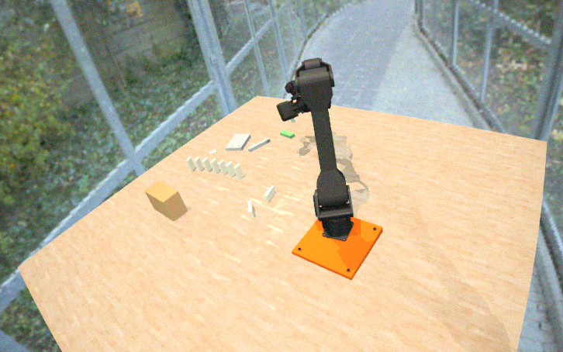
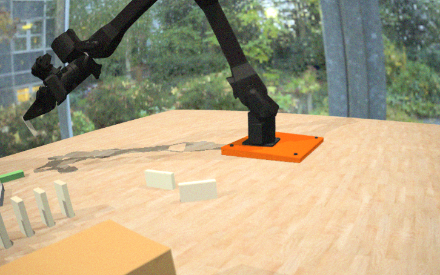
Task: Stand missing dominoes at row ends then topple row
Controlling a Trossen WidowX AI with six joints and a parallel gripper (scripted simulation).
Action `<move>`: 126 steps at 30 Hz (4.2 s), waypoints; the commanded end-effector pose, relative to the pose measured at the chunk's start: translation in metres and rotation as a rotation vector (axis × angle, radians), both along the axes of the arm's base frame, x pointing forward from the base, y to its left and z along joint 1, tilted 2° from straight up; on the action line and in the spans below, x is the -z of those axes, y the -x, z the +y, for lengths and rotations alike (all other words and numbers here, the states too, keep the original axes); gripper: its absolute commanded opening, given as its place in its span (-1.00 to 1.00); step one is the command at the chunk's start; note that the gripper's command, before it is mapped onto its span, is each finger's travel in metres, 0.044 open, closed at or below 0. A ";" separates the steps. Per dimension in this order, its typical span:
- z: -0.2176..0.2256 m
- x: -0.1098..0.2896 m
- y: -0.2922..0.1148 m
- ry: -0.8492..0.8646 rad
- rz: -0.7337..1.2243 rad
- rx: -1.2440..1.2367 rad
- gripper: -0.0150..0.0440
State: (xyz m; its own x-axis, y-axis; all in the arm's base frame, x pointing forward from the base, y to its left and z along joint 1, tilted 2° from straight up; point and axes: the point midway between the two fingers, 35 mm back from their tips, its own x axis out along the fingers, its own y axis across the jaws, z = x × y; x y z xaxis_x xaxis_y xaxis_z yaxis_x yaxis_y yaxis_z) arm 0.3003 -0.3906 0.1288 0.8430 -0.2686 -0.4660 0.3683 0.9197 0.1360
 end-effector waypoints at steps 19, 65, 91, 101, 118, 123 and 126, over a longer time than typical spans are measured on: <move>0.031 -0.008 0.032 0.102 -0.294 -0.088 -0.13; 0.100 0.000 0.073 0.236 -0.452 -0.262 -0.13; 0.104 0.093 0.070 0.265 -0.396 -0.288 -0.13; 0.104 0.094 0.070 0.265 -0.396 -0.288 -0.13; 0.104 0.092 0.069 0.265 -0.396 -0.288 1.00; 0.103 0.056 0.070 0.260 -0.396 -0.289 1.00; 0.104 0.044 0.070 0.258 -0.397 -0.289 1.00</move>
